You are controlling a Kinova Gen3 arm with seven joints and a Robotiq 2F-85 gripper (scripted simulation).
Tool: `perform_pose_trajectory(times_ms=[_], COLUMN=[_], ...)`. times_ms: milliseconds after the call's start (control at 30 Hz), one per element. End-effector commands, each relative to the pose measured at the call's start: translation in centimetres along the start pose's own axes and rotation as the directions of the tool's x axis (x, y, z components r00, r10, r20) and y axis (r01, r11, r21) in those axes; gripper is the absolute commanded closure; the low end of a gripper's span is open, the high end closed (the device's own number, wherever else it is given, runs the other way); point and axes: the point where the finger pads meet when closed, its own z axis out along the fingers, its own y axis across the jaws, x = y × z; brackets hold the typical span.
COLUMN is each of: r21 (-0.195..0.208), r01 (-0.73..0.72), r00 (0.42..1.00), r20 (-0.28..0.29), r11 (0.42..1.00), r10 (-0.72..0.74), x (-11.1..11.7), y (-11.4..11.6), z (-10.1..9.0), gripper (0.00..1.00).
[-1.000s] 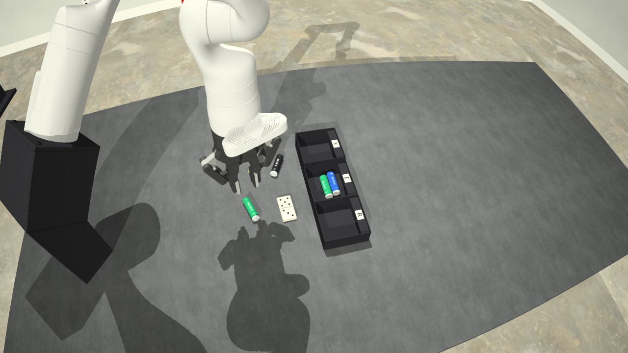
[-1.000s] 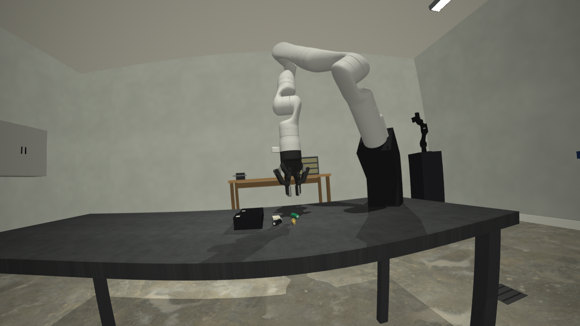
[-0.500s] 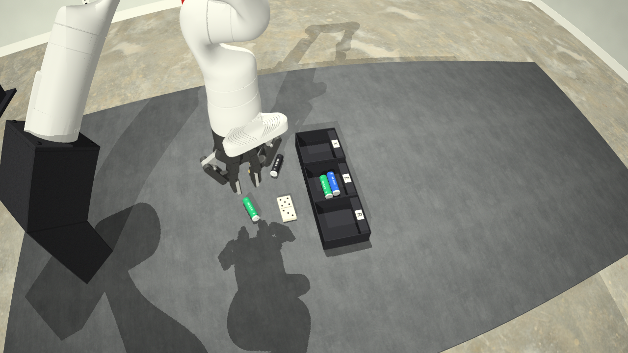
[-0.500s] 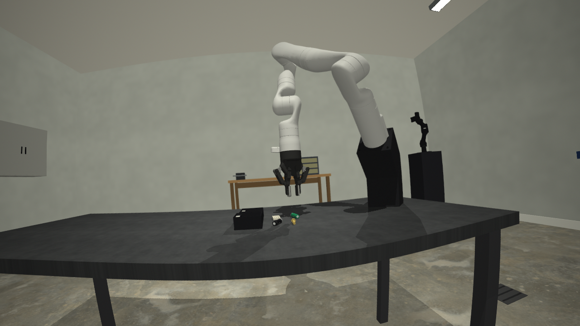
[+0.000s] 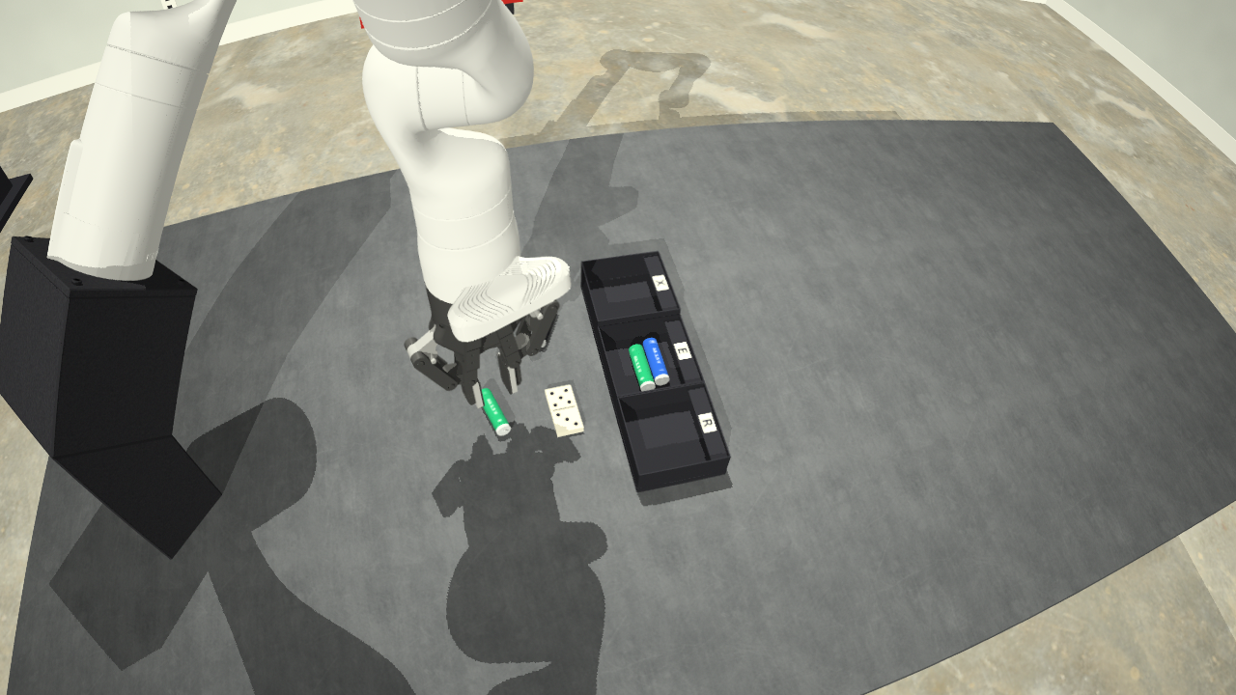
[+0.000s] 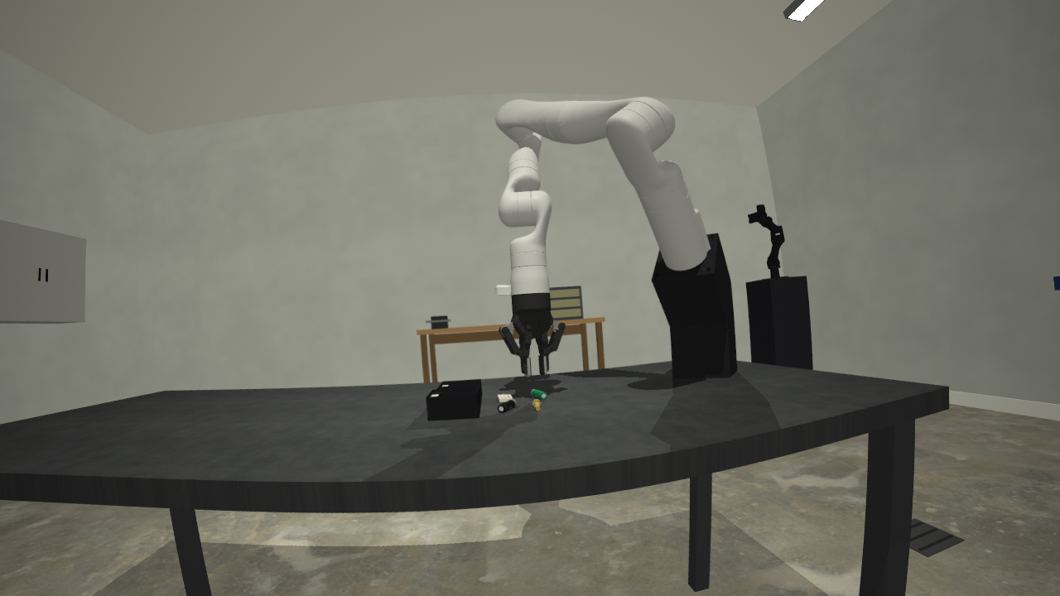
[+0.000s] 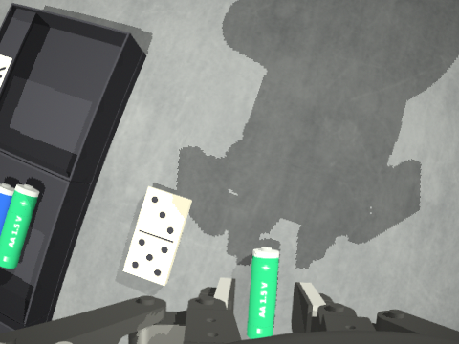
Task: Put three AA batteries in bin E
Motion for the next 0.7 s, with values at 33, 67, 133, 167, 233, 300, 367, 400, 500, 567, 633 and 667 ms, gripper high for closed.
perform_pose_trajectory(times_ms=[33, 67, 133, 167, 233, 300, 367, 400, 500, 567, 633, 667], r21=[0.001, 0.001, -0.002, -0.003, -0.001, -0.002, 0.0, 0.0, -0.001, -0.002, -0.002, -0.002], r01=[-0.007, -0.007, -0.008, -0.009, -0.008, -0.006, 0.0, 0.001, 0.0, -0.001, -0.001, -0.003], r00=[1.0, 1.0, 1.0, 1.0, 1.0, 1.0, 1.0, 1.0, 1.0, 1.0, 1.0, 1.0], r20=[0.013, 0.013, 0.012, 0.012, 0.013, 0.014, 0.02, 0.022, 0.022, 0.021, 0.021, 0.024], r11=[1.0, 1.0, 1.0, 1.0, 1.0, 1.0, 1.0, 1.0, 1.0, 1.0, 1.0, 1.0], r10=[0.007, 0.007, 0.009, 0.009, 0.008, 0.006, 0.0, -0.001, 0.0, 0.001, 0.001, 0.003], x=[-0.7, -0.7, -0.8, -0.8, -0.8, -0.9, -1.0, -1.0, -0.8, -0.7, -0.7, -0.9], y=[0.1, 0.1, 0.3, 0.3, 0.3, 0.3, 0.2, 0.2, 0.2, 0.2, 0.2, 0.2], z=[1.9, 1.9, 2.7, 3.0, 3.0, 2.9, 2.9, 2.9, 2.9, 2.8, 2.8, 2.8], gripper=[0.71, 0.71, 0.71, 0.71, 0.71, 0.71, 0.71, 0.71, 0.71, 0.71, 0.71, 0.71])
